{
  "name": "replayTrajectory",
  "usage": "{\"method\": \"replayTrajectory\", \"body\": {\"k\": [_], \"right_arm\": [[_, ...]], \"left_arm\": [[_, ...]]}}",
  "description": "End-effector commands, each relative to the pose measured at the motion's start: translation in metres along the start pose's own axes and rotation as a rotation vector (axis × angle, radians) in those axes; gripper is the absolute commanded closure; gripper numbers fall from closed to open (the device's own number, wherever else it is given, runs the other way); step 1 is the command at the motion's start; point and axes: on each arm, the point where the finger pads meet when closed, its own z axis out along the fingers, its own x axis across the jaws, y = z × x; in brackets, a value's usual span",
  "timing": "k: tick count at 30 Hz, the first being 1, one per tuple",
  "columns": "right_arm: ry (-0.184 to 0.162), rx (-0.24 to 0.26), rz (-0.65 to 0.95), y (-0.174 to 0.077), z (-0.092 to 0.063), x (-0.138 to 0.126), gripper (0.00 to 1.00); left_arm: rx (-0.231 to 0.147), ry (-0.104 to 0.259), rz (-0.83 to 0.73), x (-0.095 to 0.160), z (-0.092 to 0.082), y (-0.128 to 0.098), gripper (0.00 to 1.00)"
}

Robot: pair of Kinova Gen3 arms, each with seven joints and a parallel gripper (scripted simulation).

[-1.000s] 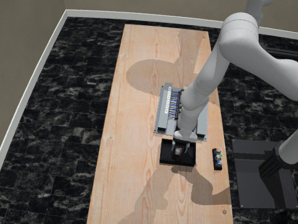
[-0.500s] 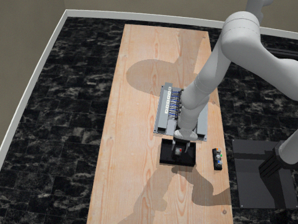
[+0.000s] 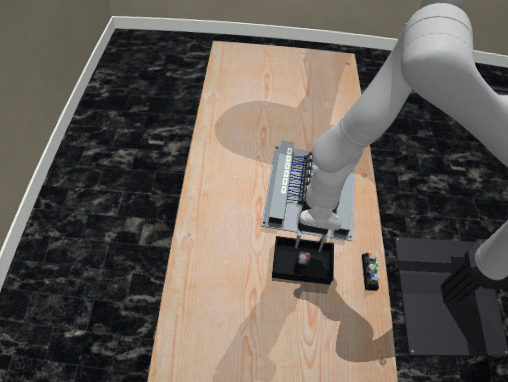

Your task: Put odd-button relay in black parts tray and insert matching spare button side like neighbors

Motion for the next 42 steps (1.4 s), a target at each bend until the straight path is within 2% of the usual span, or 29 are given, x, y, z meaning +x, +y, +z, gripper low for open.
{"method": "replayTrajectory", "body": {"k": [1,3,18,20,35,42], "right_arm": [[0.000,-0.002,0.000,0.000,-0.001,0.000,0.00],[0.000,-0.002,0.000,0.000,-0.001,0.000,0.00],[0.000,-0.002,0.000,0.000,-0.001,0.000,0.00],[0.000,-0.002,0.000,0.000,-0.001,0.000,0.00],[0.000,-0.002,0.000,0.000,-0.001,0.000,0.00],[0.000,-0.002,0.000,0.000,-0.001,0.000,0.00]], "left_arm": [[-0.001,0.002,0.000,0.001,-0.014,0.000,0.00],[-0.001,0.002,0.000,0.001,-0.014,0.000,0.00],[0.217,-0.011,-0.074,-0.033,-0.017,0.014,0.00],[0.217,-0.011,-0.074,-0.033,-0.017,0.014,0.00],[0.348,-0.020,-0.119,-0.069,-0.024,0.030,0.00],[0.348,-0.020,-0.119,-0.086,-0.027,0.037,0.00]]}}
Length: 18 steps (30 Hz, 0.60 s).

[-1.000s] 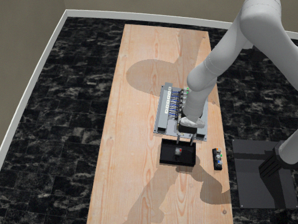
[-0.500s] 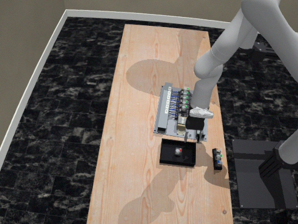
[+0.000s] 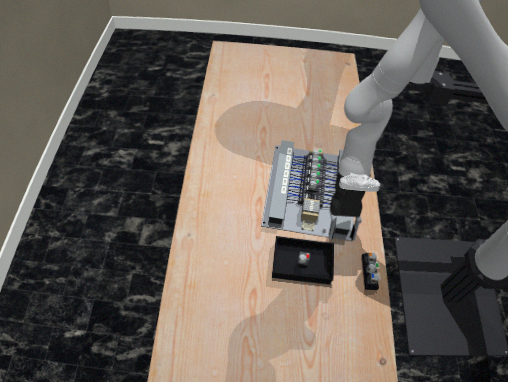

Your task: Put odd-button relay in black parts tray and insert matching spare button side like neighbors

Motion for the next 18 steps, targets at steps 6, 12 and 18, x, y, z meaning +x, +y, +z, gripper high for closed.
{"method": "replayTrajectory", "body": {"k": [6,12,18], "right_arm": [[0.000,-0.002,0.000,0.000,-0.001,0.000,0.00],[0.000,-0.002,0.000,0.000,-0.001,0.000,0.00],[0.000,-0.002,0.000,0.000,-0.001,0.000,0.00]], "left_arm": [[-0.001,0.002,-0.001,-0.029,-0.008,0.007,0.00],[-0.001,0.002,-0.001,-0.043,-0.011,0.010,0.00],[-0.001,0.002,-0.001,-0.065,-0.017,0.015,0.00]]}}
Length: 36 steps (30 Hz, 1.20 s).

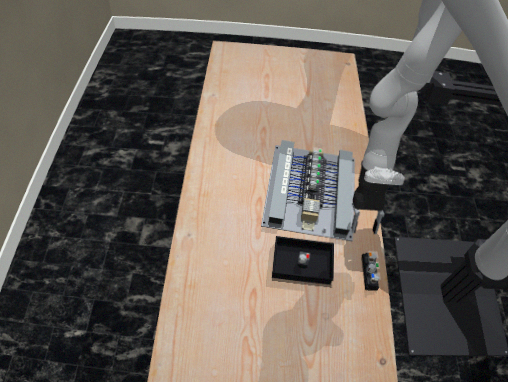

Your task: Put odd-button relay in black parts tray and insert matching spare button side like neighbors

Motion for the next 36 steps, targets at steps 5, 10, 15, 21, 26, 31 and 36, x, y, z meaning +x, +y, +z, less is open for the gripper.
{"method": "replayTrajectory", "body": {"k": [5,10,15,21,26,31,36], "right_arm": [[0.000,-0.002,0.000,0.000,-0.001,0.000,0.00],[0.000,-0.002,0.000,0.000,-0.001,0.000,0.00],[0.000,-0.002,0.000,0.000,-0.001,0.000,0.00],[0.000,-0.002,0.000,0.000,-0.001,0.000,0.00],[0.000,-0.002,0.000,0.000,-0.001,0.000,0.00],[0.000,-0.002,0.000,0.000,-0.001,0.000,0.00],[0.000,-0.002,0.000,0.000,-0.001,0.000,0.00]], "left_arm": [[-0.001,0.002,-0.001,-0.026,-0.007,0.006,0.00],[-0.001,0.002,0.000,-0.040,-0.010,0.009,0.00],[-0.001,0.002,0.000,-0.048,-0.012,0.011,0.00],[-0.001,0.002,0.000,-0.058,-0.015,0.013,0.00],[-0.001,0.001,0.000,-0.067,-0.017,0.015,0.00],[-0.001,0.001,0.000,-0.066,-0.017,0.015,0.00],[-0.001,0.001,0.000,-0.063,-0.016,0.014,0.00]]}}
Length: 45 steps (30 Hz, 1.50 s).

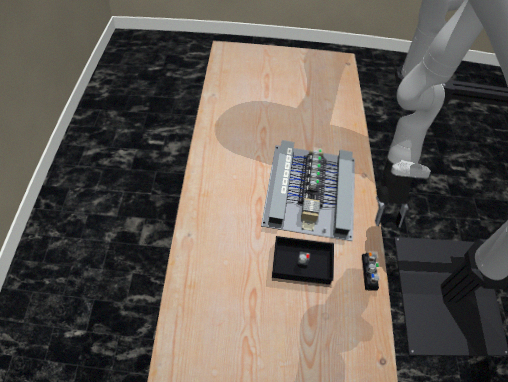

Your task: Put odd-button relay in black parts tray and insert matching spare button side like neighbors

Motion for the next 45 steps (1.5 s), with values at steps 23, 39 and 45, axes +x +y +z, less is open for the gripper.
{"method": "replayTrajectory", "body": {"k": [23,39,45], "right_arm": [[0.000,-0.002,0.000,0.000,-0.001,0.000,0.00],[0.000,-0.002,0.000,0.000,-0.001,0.000,0.00],[0.000,-0.002,0.000,0.000,-0.001,0.000,0.00]], "left_arm": [[-0.001,0.001,0.000,0.010,0.002,-0.002,0.00],[-0.001,0.001,0.000,0.013,0.002,-0.003,0.00],[-0.001,0.001,0.000,0.013,0.003,-0.003,0.00]]}}
